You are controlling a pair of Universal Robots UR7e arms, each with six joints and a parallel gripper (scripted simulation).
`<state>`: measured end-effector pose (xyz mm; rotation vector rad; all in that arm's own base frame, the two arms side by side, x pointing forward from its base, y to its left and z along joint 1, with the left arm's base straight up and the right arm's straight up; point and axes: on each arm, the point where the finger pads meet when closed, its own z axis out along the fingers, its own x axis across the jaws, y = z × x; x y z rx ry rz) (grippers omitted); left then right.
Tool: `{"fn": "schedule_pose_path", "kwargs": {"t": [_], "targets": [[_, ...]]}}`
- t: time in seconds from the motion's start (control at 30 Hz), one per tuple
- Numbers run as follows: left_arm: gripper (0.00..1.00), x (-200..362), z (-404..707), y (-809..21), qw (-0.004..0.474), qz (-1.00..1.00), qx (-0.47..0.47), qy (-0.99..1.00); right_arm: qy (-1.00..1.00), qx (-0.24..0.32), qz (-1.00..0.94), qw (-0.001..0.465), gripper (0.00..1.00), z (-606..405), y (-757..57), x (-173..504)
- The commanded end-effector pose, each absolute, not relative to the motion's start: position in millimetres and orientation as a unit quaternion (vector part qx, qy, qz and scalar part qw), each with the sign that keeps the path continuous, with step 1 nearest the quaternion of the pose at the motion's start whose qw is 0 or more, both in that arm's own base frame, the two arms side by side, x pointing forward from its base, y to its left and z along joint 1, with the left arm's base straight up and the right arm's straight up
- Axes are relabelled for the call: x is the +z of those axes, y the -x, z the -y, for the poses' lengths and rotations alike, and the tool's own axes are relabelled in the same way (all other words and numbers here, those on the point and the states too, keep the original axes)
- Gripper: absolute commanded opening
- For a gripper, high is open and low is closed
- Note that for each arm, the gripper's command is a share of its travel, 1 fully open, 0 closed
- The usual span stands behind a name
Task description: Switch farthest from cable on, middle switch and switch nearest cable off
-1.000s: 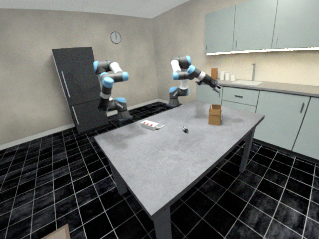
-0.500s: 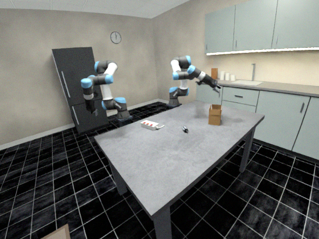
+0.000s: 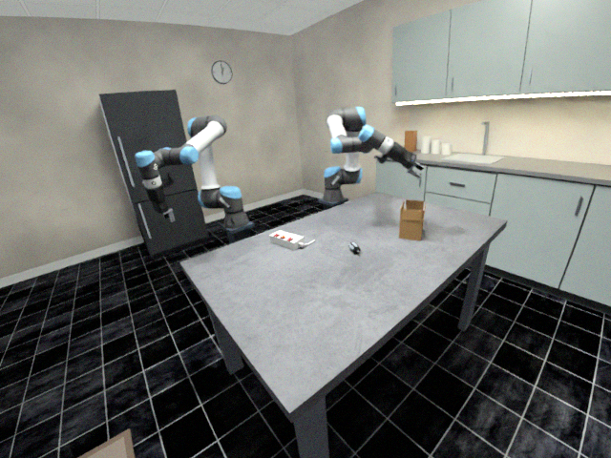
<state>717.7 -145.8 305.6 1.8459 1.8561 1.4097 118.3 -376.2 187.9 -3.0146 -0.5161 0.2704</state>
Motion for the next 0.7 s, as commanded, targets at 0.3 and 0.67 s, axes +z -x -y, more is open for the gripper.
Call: {"fn": "schedule_pose_path", "kwargs": {"t": [0.3, 0.67], "targets": [[1.00, 307, 146, -718, 0.086, -0.622, 0.473, -0.618, 0.996, 0.034, 0.084, 0.019, 1.00, 396, -62, 186], [1.00, 307, 146, -718, 0.086, -0.622, 0.473, -0.618, 0.999, 0.013, 0.049, 0.008, 1.00, 401, -37, 187]]}}
